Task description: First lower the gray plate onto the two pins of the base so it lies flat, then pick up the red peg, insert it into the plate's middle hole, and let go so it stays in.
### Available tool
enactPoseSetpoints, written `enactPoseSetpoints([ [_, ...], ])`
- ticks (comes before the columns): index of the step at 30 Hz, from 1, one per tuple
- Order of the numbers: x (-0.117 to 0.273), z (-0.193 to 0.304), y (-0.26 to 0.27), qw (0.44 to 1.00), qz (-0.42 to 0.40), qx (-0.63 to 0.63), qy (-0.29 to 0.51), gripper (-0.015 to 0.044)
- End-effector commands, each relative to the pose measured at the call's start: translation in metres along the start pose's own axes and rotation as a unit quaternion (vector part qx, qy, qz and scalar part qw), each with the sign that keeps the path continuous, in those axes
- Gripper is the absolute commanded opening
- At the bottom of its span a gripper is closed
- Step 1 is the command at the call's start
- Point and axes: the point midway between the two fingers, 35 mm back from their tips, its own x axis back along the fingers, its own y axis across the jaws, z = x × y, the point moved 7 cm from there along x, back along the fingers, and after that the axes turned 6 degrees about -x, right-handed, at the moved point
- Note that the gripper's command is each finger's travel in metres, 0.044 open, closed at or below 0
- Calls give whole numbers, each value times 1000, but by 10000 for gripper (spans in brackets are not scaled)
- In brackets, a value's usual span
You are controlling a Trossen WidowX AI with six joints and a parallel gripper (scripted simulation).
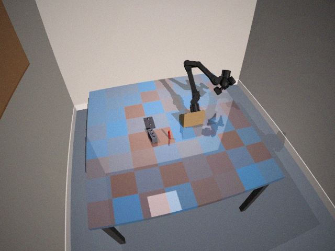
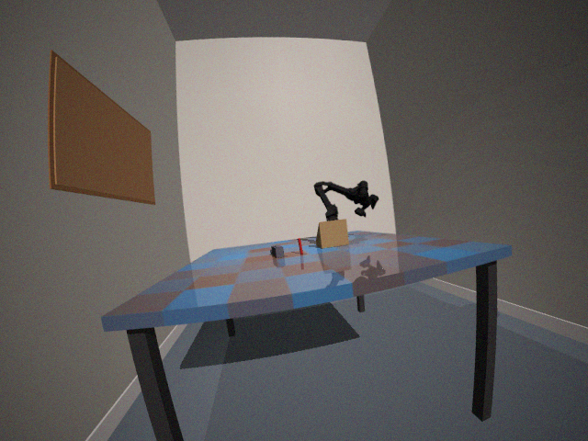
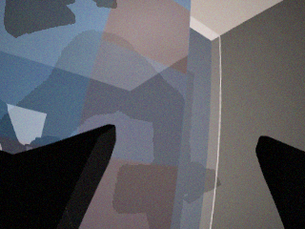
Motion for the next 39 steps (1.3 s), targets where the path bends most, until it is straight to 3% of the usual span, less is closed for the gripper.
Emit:
enactPoseSetpoints([
  [1, 1, 0, 0, 1000, 2, -2, 1, 426],
  [6, 29, 13, -16, 996, 68, -48, 35, 440],
  [18, 186, 27, -41, 913, 347, -169, 134, 440],
  [29, 331, 12, 16, 747, 580, -275, 173, 440],
  [39, 422, -32, 115, 577, 738, -294, 191, 440],
])
